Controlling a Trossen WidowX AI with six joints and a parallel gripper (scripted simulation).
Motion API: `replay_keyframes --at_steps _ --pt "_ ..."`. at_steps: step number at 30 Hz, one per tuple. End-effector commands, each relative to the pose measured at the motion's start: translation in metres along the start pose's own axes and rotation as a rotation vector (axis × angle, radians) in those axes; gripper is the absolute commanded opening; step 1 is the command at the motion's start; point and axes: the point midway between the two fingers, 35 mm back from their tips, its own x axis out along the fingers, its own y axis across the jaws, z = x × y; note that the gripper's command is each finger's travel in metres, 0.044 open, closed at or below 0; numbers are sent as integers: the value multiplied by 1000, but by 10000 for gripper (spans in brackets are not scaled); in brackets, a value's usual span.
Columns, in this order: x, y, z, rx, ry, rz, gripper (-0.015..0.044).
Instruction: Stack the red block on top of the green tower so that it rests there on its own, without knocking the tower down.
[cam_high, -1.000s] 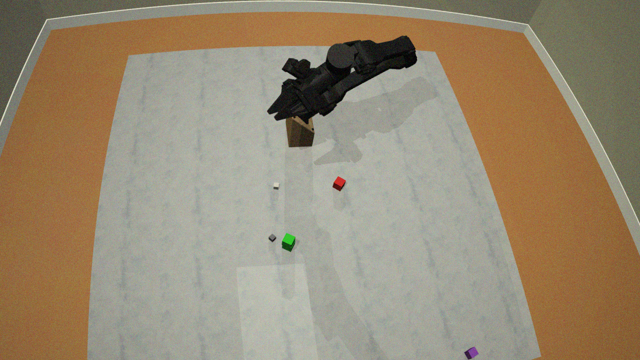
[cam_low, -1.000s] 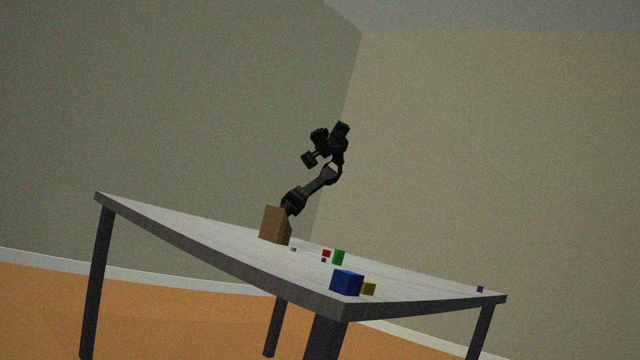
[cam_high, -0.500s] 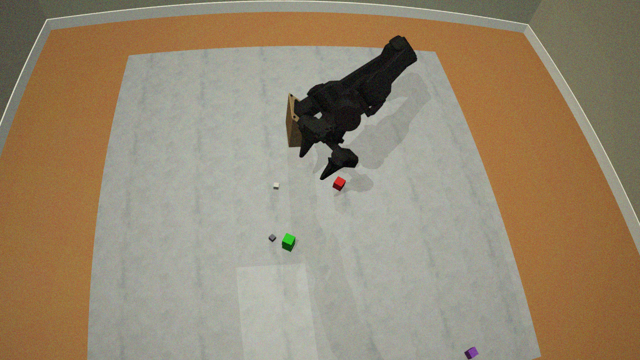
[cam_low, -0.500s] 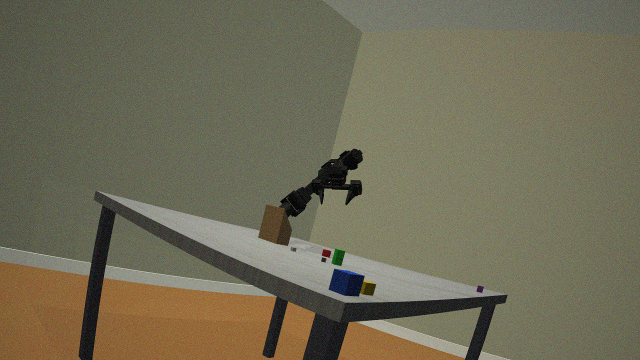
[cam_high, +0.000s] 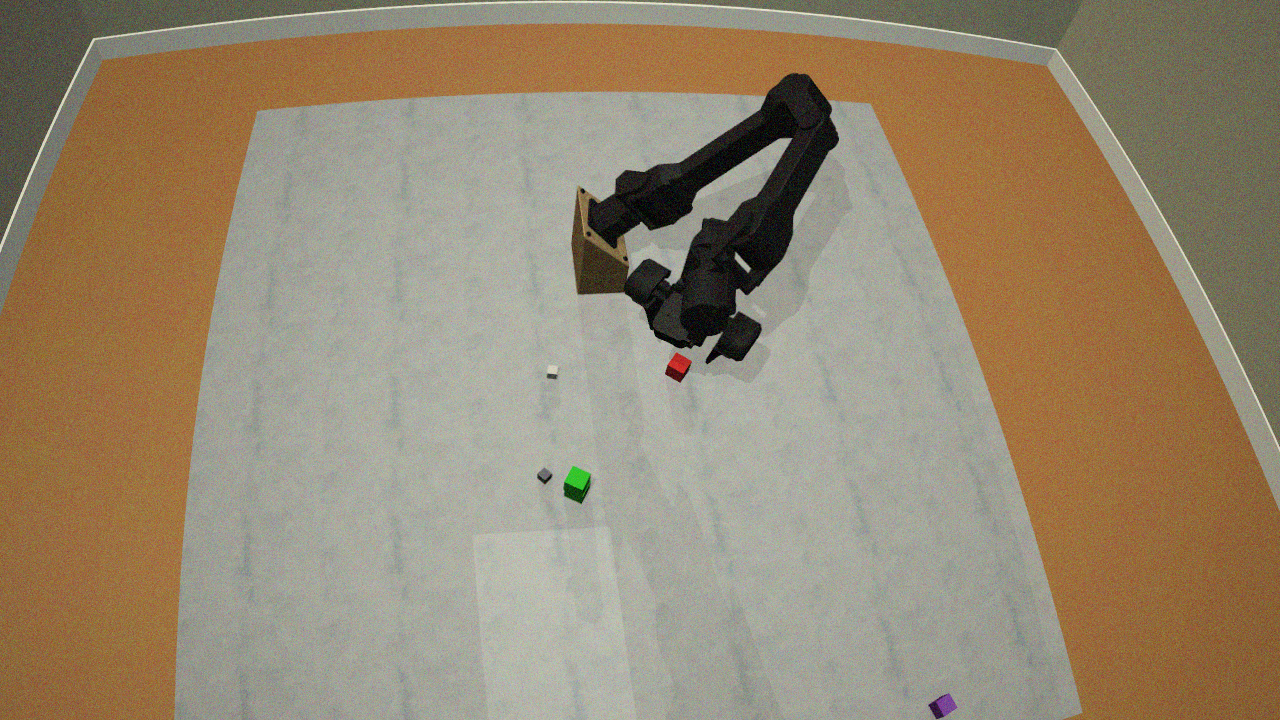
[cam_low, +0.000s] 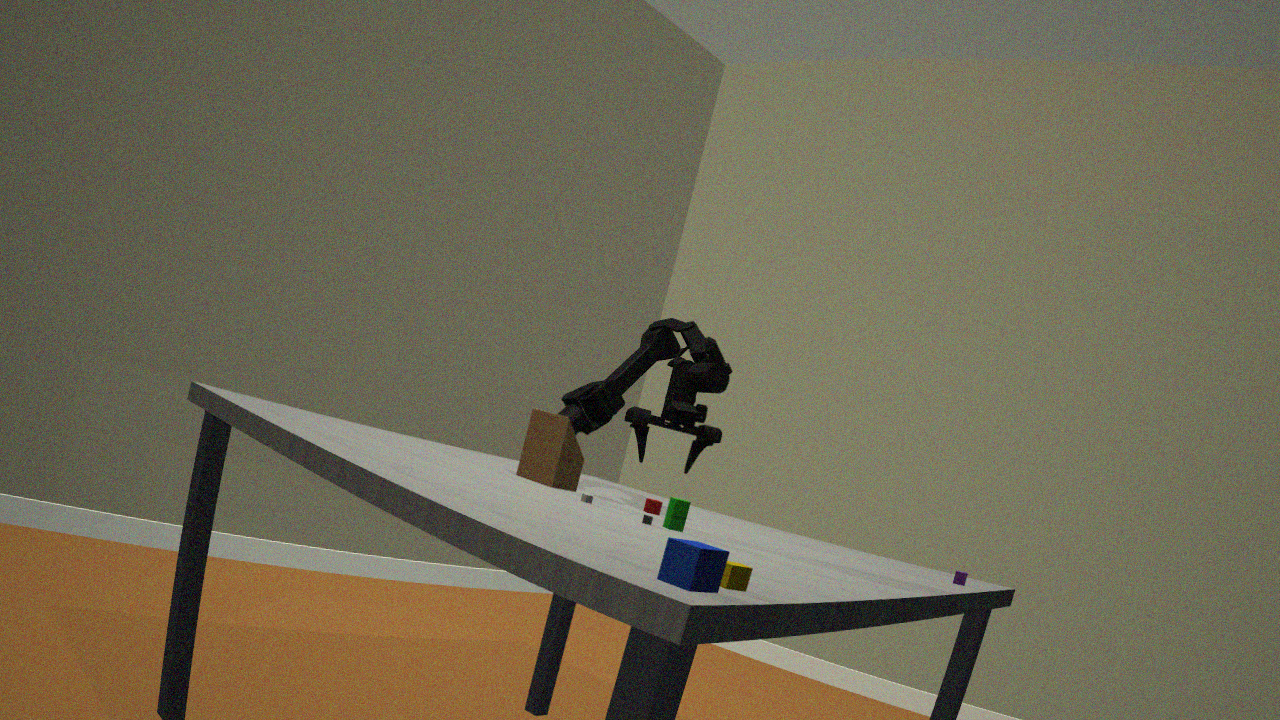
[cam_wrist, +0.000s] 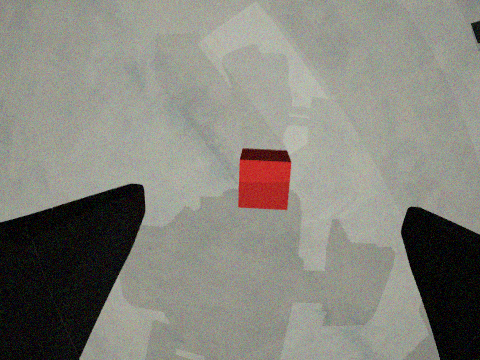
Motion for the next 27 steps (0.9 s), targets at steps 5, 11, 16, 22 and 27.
replay_keyframes --at_steps 5,11,16,22,27 --pt "8 1 -16 -34 69 2 440" --pt "15 1 -15 -34 68 1 440" --pt "43 2 -17 -35 69 3 440" --pt "51 3 -17 -35 70 4 440" --pt "52 3 -17 -35 70 4 440"
